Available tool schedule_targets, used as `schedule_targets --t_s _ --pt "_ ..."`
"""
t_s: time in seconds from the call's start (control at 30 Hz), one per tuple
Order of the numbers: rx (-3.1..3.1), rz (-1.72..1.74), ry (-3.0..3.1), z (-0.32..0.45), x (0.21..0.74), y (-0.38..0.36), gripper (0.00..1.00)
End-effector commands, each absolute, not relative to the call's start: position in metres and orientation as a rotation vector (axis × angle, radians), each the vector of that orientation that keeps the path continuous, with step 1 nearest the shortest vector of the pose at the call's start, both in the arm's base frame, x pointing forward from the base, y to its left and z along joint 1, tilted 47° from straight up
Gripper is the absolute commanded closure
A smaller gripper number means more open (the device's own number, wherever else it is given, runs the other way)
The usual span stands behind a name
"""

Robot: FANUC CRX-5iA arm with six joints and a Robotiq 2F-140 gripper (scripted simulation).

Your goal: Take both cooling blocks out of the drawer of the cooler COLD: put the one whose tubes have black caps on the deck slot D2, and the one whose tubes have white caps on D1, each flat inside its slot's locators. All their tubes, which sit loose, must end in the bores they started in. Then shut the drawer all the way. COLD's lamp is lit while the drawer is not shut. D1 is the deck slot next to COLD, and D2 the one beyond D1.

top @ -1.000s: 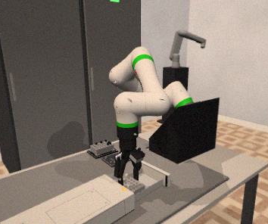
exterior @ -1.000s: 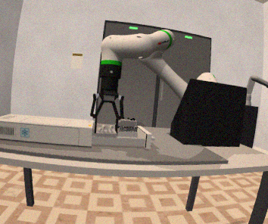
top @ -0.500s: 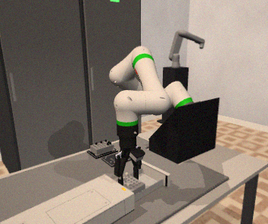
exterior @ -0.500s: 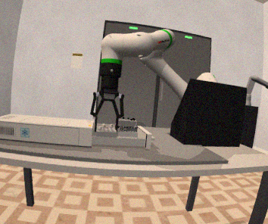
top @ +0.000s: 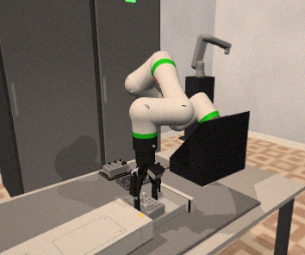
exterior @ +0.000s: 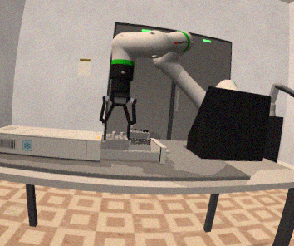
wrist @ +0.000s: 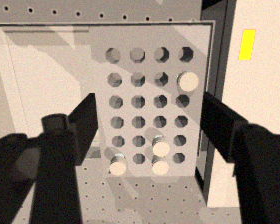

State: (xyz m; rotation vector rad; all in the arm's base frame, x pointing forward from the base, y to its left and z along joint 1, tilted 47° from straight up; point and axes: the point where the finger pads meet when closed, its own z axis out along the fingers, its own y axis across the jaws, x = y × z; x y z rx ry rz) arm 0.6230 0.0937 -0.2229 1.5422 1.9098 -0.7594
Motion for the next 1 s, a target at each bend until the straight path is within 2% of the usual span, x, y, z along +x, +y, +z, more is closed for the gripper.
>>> schedule_targets --t_s 0.0,0.97 --pt "1.541 -0.757 1.91 -0.221 0.624 0.096 0.9" --pt "1.541 -0.757 1.91 -0.197 0.621 0.122 0.9"
